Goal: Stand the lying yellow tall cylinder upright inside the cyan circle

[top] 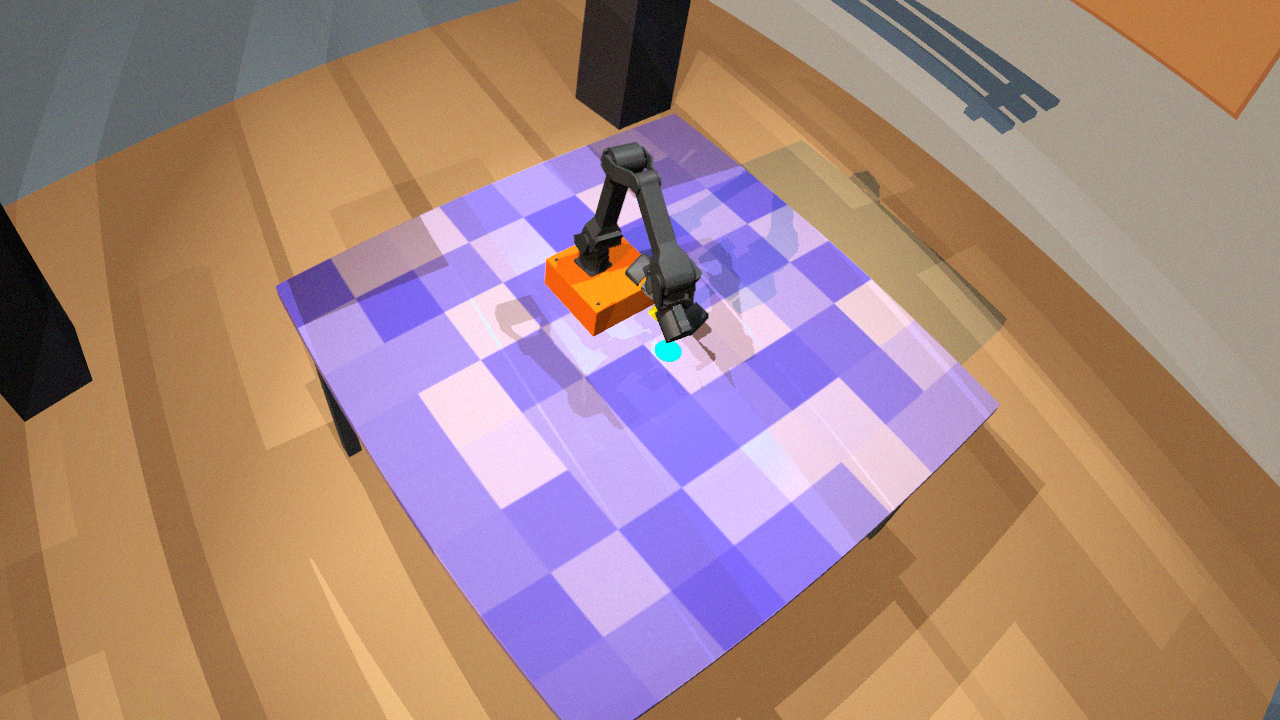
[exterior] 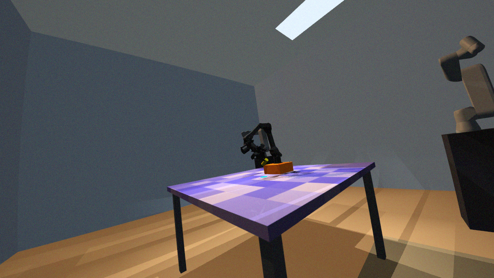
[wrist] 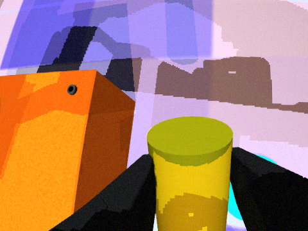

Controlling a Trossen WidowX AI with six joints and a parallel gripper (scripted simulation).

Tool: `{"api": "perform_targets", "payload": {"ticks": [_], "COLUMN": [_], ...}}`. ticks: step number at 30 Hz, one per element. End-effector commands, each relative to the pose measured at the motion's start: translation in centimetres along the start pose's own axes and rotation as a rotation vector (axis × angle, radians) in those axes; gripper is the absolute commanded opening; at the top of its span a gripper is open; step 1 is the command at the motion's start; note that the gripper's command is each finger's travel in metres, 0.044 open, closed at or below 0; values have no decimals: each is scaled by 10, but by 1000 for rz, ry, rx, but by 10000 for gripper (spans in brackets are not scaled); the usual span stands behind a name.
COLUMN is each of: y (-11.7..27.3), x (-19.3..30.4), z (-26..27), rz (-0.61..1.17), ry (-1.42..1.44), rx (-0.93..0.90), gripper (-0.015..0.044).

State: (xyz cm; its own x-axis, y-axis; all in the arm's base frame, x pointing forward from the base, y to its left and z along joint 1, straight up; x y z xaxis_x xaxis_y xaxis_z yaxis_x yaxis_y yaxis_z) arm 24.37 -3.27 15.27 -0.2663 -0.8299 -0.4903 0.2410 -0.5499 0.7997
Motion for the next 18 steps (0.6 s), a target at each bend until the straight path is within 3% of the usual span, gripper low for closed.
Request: {"api": "perform_targets", "payload": {"ticks": [1,18], "y": [1,3], "x": [3,15], "z": [0,-2], "rz": [-39,-167], "ry": [8,20], "rx": [-7,-19], "gripper": [105,105]}}
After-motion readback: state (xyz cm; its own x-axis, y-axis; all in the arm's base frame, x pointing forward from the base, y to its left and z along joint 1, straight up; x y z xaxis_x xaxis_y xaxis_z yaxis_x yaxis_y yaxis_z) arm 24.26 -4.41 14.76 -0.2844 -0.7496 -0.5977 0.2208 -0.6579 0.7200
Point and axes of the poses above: the point midway between the two fingers, 35 mm back from their tips, its own y axis back along the fingers, its own z axis across the jaws, x = y × z, the point moved 9 cm from there along y, back along the fingers, and after that the axes turned 15 degrees about -y, right-handed, at the moved point
